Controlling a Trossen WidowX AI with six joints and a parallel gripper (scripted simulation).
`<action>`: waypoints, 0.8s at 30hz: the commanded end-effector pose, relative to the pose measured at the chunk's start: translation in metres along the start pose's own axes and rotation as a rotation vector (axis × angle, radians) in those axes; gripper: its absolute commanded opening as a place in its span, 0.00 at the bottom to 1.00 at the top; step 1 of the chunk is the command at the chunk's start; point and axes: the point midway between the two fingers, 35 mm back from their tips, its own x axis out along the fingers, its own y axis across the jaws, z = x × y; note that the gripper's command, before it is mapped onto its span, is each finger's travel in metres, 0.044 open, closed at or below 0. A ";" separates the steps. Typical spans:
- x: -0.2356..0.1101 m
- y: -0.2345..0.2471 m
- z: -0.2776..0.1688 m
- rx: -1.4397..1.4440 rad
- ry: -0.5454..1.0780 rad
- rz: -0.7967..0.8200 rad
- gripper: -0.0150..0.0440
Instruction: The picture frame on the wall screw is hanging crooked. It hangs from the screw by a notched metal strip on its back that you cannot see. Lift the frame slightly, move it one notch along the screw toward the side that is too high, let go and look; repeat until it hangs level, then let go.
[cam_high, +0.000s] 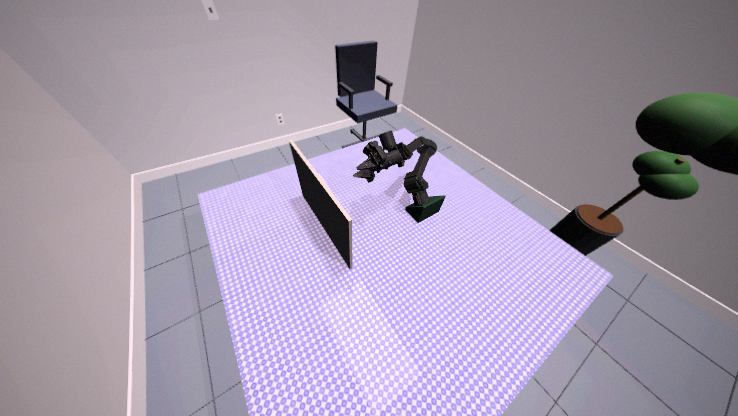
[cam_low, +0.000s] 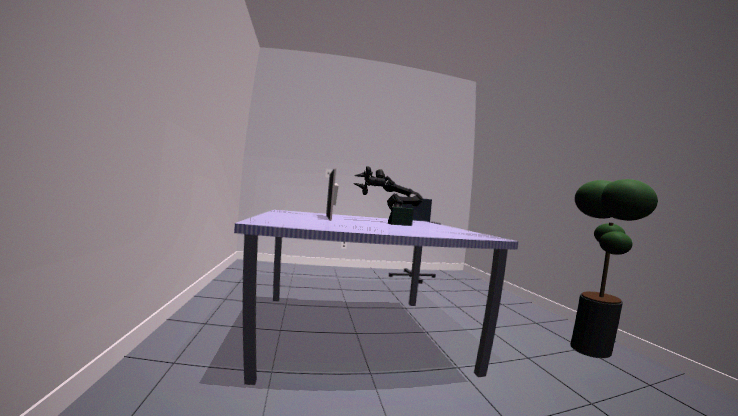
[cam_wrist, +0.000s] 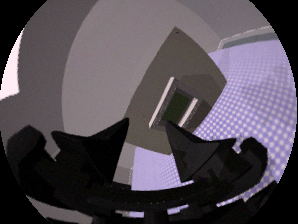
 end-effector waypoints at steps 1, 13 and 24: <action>0.000 -0.001 0.000 0.005 0.000 0.000 0.69; -0.003 -0.051 -0.011 0.283 -0.005 0.000 0.69; -0.003 -0.051 -0.011 0.283 -0.005 0.000 0.69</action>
